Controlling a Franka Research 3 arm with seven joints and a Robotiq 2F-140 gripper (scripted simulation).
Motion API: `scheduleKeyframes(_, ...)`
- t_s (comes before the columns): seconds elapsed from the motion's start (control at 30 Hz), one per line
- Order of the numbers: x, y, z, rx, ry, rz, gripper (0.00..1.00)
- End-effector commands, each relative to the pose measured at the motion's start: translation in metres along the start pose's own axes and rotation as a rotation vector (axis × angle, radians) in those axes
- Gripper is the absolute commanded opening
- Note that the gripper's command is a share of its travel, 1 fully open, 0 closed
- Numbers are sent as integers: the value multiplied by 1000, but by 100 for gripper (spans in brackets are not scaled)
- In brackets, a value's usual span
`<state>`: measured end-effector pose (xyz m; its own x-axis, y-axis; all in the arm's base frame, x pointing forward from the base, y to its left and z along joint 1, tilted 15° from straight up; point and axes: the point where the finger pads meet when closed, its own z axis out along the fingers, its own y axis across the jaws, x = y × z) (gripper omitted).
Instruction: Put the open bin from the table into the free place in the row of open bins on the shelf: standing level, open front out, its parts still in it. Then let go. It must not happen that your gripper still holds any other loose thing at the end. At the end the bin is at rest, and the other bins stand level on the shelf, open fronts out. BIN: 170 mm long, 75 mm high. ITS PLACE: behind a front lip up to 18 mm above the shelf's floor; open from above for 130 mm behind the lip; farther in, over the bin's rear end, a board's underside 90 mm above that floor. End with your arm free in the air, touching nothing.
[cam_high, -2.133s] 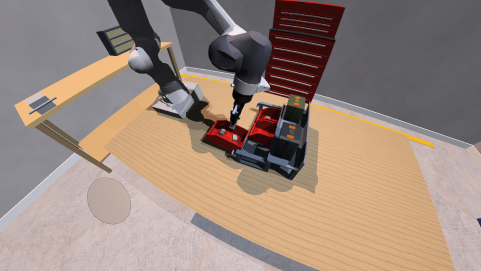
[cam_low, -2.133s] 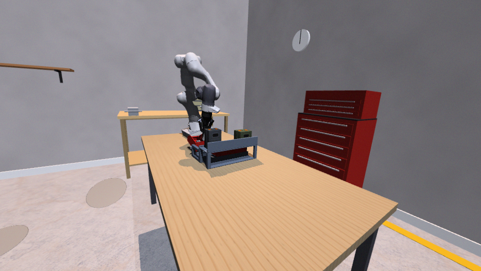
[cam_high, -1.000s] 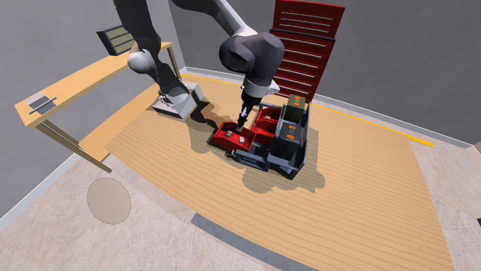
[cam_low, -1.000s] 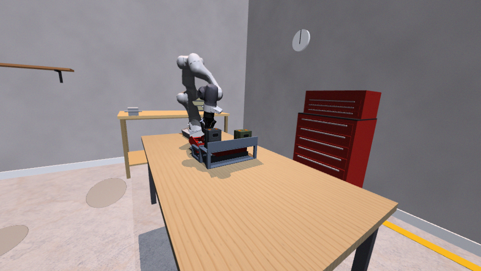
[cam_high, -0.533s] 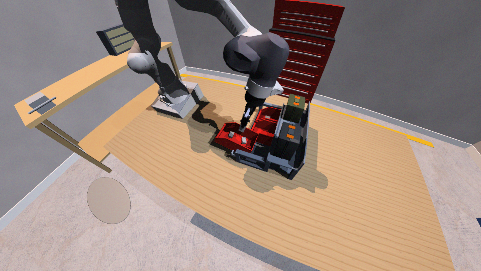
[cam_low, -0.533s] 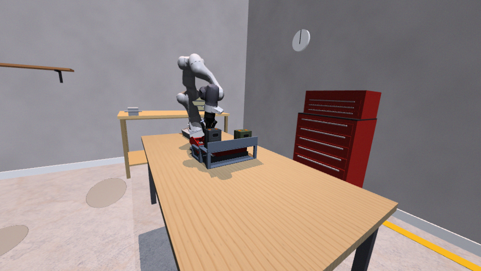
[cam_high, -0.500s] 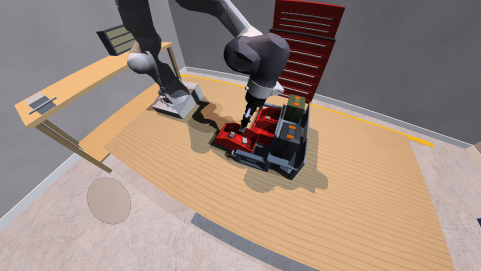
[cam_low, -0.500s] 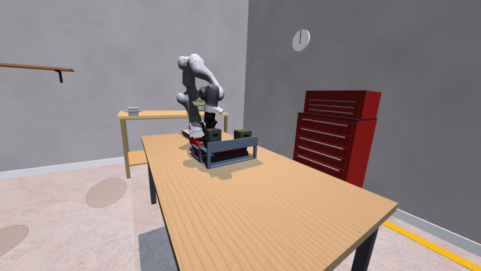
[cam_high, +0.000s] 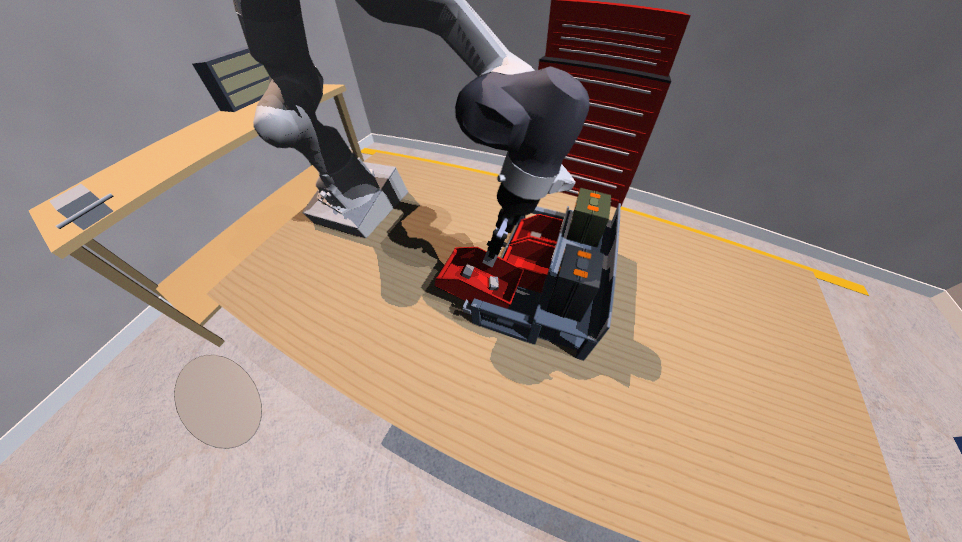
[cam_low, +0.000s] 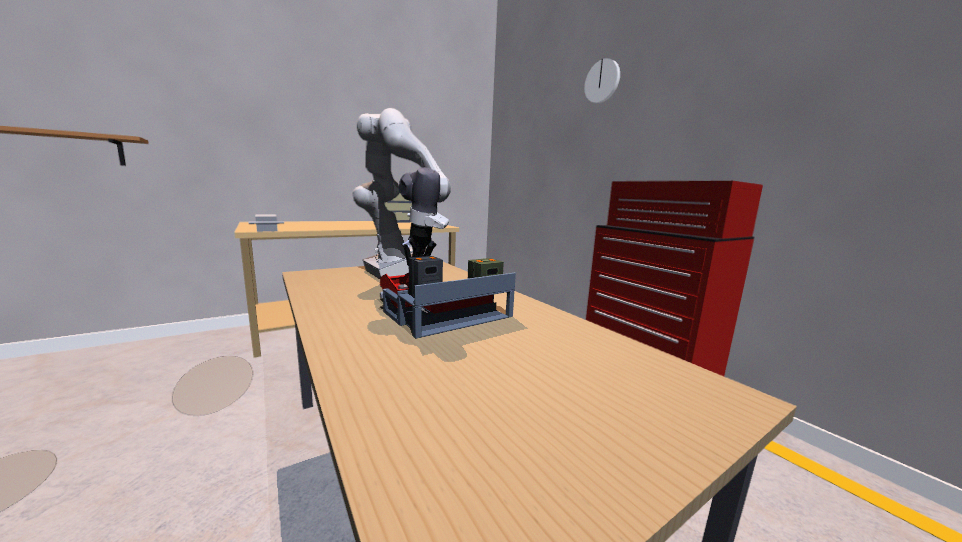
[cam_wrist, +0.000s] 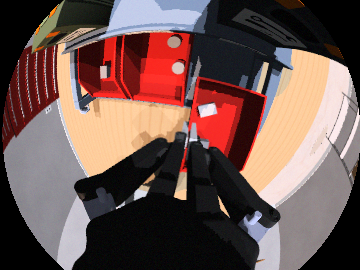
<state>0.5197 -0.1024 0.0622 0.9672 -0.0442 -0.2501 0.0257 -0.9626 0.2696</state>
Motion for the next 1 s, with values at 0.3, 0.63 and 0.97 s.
scheduleKeyframes(0.3,7,-1,-3,3,-1,-6,0)
scheduleKeyframes(0.63,11,-1,-4,3,-2,-6,0)
scheduleKeyframes(0.97,13,-1,-5,3,-2,-6,0)
